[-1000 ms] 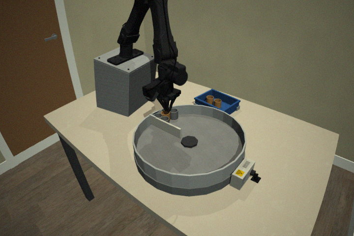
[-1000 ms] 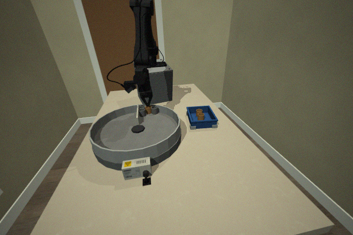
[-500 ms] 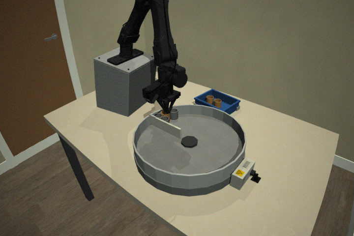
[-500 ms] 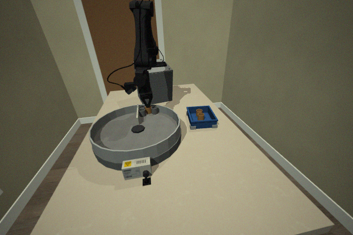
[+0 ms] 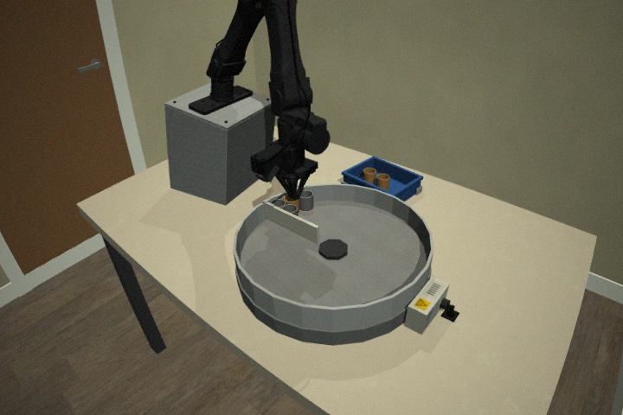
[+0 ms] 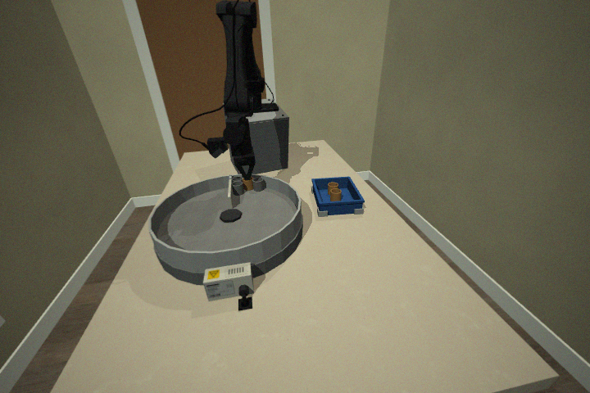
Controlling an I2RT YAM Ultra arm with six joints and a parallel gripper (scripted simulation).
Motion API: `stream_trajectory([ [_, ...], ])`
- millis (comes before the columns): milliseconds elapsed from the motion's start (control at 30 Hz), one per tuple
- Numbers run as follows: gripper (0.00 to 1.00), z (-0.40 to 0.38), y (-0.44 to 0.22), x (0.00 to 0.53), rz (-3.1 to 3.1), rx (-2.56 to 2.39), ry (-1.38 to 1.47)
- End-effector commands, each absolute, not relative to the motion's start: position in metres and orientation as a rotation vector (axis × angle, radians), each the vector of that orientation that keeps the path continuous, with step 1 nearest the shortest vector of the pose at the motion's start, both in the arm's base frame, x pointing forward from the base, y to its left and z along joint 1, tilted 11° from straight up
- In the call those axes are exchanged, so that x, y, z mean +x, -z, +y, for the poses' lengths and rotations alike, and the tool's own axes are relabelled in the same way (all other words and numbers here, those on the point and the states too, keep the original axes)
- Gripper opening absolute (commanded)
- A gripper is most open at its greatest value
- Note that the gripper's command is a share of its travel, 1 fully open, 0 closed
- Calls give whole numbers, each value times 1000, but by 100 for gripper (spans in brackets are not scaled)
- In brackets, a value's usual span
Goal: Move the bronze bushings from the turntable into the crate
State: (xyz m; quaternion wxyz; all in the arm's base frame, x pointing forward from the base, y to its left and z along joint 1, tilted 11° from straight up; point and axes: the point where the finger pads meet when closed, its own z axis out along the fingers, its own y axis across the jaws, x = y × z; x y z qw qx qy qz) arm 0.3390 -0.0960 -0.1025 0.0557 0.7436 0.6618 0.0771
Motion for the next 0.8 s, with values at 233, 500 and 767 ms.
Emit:
stream_trajectory([
  [233,13,-100,94,353,1987,2231,-244],
  [500,13,-97,98,350,1999,2242,-231],
  [767,13,-102,89,355,1977,2230,-247],
])
